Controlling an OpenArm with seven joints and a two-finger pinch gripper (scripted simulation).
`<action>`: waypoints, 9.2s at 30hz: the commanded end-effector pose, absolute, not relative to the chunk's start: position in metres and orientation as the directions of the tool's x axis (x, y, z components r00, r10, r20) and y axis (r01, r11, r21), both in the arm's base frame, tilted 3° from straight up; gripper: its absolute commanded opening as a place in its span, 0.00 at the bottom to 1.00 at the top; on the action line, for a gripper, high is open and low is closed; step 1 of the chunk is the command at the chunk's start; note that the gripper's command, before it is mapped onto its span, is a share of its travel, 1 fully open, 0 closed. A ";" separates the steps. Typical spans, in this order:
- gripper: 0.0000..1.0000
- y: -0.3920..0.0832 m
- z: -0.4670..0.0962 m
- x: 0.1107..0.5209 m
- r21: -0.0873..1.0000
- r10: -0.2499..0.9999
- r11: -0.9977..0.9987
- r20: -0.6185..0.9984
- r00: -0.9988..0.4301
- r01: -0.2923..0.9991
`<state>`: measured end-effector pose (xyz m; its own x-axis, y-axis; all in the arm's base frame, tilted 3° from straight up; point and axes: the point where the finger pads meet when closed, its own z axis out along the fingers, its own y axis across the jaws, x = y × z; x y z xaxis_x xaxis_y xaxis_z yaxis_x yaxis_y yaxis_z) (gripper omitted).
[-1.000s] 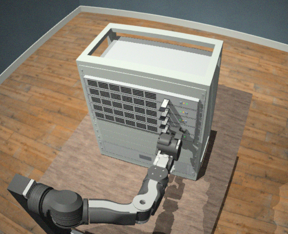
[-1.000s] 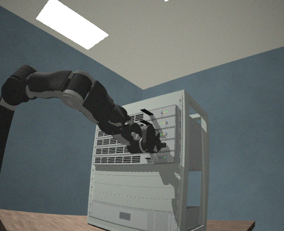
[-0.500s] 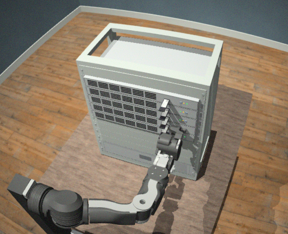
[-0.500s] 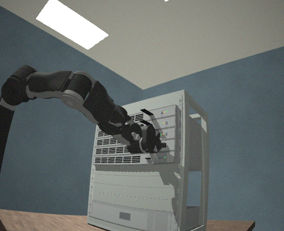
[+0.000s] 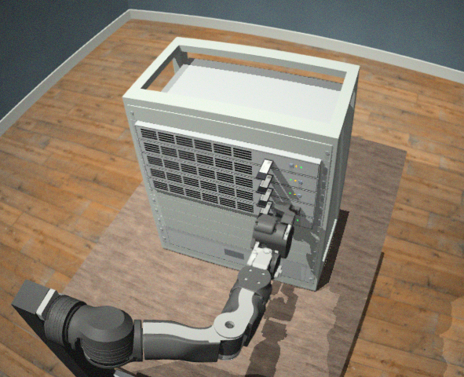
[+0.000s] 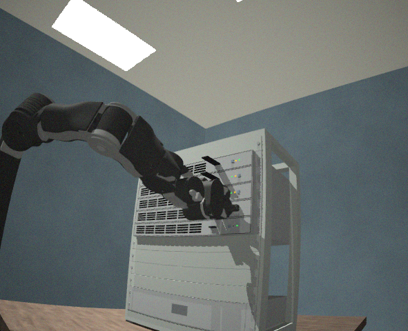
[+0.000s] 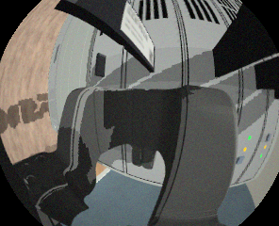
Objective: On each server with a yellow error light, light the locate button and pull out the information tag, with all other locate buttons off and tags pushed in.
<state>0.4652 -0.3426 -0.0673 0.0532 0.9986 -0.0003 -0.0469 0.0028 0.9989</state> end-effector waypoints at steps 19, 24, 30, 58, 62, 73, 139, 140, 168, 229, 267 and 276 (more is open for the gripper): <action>0.00 -0.342 -0.066 0.467 0.999 0.999 0.003 -0.001 0.051 -0.045; 0.00 -0.342 -0.066 0.467 0.999 0.999 0.003 -0.001 0.051 -0.045; 0.00 -0.342 -0.066 0.468 0.999 0.999 0.004 -0.001 0.053 -0.045; 0.00 -0.341 -0.065 0.432 0.998 0.998 0.007 -0.004 0.056 -0.058; 0.00 -0.340 -0.066 0.421 0.998 0.998 0.008 -0.004 0.056 -0.058; 0.00 -0.338 -0.068 0.370 0.998 0.998 0.006 -0.003 0.057 -0.059; 0.00 -0.363 -0.026 0.453 0.999 0.999 0.003 -0.001 0.048 -0.046; 0.00 -0.363 -0.026 0.453 0.999 0.999 0.003 -0.001 0.048 -0.046; 0.00 -0.363 -0.023 0.454 0.999 0.999 0.004 -0.001 0.048 -0.046; 0.00 -0.363 -0.022 0.458 0.999 0.999 0.003 -0.001 0.048 -0.046; 0.00 -0.363 -0.022 0.460 0.999 0.999 0.003 -0.001 0.048 -0.045; 0.00 -0.363 -0.022 0.461 0.999 0.999 0.003 -0.001 0.048 -0.045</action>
<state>0.4602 -0.3640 -0.0229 0.0523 0.9986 0.0000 -0.0472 0.0025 0.9989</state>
